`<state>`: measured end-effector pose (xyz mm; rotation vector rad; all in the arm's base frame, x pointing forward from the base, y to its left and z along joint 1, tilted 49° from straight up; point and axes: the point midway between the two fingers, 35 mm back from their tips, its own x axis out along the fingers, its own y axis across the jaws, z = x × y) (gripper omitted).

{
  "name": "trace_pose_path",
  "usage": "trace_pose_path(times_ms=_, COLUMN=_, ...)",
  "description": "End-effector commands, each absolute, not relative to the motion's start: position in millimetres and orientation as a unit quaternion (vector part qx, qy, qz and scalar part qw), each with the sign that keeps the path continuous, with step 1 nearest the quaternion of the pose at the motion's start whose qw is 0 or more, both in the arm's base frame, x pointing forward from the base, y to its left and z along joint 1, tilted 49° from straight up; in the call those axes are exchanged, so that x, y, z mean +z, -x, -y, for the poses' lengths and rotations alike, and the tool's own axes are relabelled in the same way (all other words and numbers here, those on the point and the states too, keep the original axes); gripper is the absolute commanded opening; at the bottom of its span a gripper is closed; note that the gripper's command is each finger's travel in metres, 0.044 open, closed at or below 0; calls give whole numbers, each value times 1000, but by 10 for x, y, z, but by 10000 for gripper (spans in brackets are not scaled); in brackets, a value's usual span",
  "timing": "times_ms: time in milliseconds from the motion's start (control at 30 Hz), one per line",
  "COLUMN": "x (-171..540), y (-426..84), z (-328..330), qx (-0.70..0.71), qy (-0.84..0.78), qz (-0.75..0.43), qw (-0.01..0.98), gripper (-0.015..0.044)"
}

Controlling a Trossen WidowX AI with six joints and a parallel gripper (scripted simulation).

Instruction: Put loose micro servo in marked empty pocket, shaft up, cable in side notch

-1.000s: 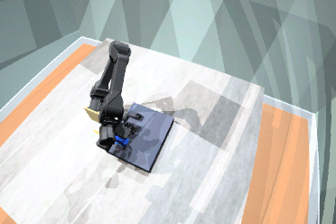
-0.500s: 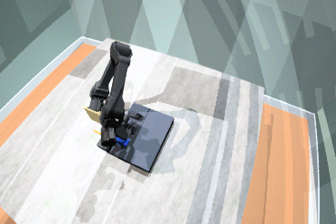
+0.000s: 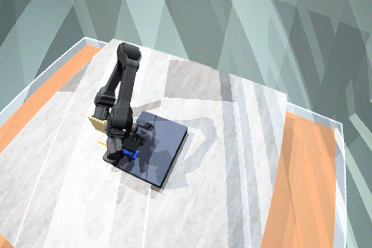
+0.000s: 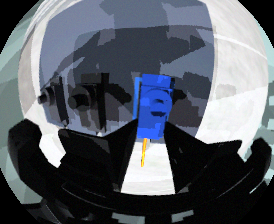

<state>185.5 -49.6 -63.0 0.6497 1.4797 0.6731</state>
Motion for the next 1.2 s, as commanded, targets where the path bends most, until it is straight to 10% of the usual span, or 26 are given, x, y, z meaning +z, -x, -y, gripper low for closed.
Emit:
trace_pose_path(times_ms=0, x=-585, y=-1860, z=551, qx=293, qy=-286, qz=-649, qw=641, gripper=187)
trace_pose_path(times_ms=400, x=-376, y=-1833, z=741, qx=293, qy=-286, qz=-649, qw=641, gripper=187)
trace_pose_path(times_ms=733, x=-187, y=-2499, z=1064, qx=292, qy=-285, qz=-649, qw=642, gripper=440)
trace_pose_path(times_ms=1167, x=81, y=-2961, z=1270, qx=294, qy=-284, qz=-648, qw=643, gripper=440)
